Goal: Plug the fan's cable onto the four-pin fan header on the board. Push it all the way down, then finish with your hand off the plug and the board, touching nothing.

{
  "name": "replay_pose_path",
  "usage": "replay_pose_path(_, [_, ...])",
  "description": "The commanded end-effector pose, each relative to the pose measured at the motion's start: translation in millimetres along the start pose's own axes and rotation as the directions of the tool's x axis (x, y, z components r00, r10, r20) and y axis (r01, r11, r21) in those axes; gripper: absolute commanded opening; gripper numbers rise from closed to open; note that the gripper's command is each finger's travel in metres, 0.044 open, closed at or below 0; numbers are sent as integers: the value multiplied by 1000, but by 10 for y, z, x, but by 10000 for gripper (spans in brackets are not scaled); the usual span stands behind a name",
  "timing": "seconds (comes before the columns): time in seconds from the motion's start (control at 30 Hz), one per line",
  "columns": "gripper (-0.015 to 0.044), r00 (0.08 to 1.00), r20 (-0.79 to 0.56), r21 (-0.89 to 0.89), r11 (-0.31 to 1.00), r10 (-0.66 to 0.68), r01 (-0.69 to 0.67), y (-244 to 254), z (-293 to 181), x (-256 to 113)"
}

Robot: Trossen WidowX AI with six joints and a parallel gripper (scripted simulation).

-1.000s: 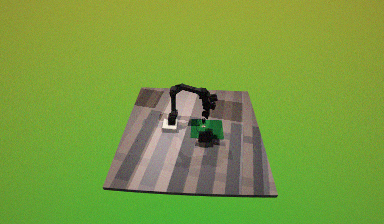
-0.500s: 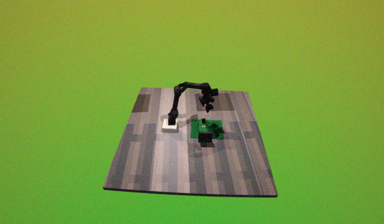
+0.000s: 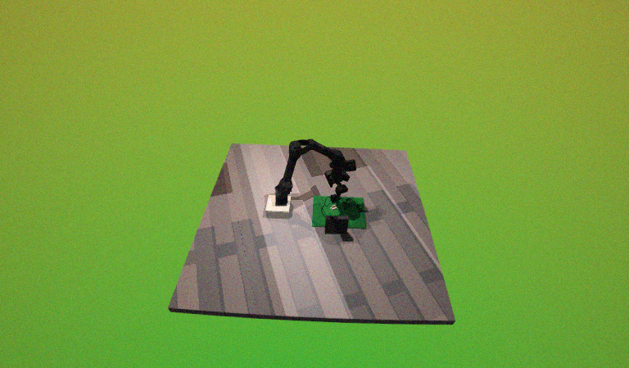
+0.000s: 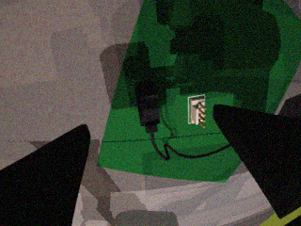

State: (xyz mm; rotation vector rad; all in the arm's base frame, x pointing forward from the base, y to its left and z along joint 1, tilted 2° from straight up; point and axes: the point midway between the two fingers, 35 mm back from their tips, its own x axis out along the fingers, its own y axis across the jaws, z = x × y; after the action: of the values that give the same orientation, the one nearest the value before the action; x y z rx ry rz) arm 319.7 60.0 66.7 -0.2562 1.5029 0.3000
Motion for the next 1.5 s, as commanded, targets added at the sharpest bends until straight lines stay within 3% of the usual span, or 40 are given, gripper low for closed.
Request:
replay_pose_path(0.0, [440,1000,13,0,1000,1,-1,5,12,82])
replay_pose_path(1.4, [440,1000,13,0,1000,1,-1,6,16,585])
replay_pose_path(1.47, [387,1000,17,-5,1000,-3,3,0,19,558])
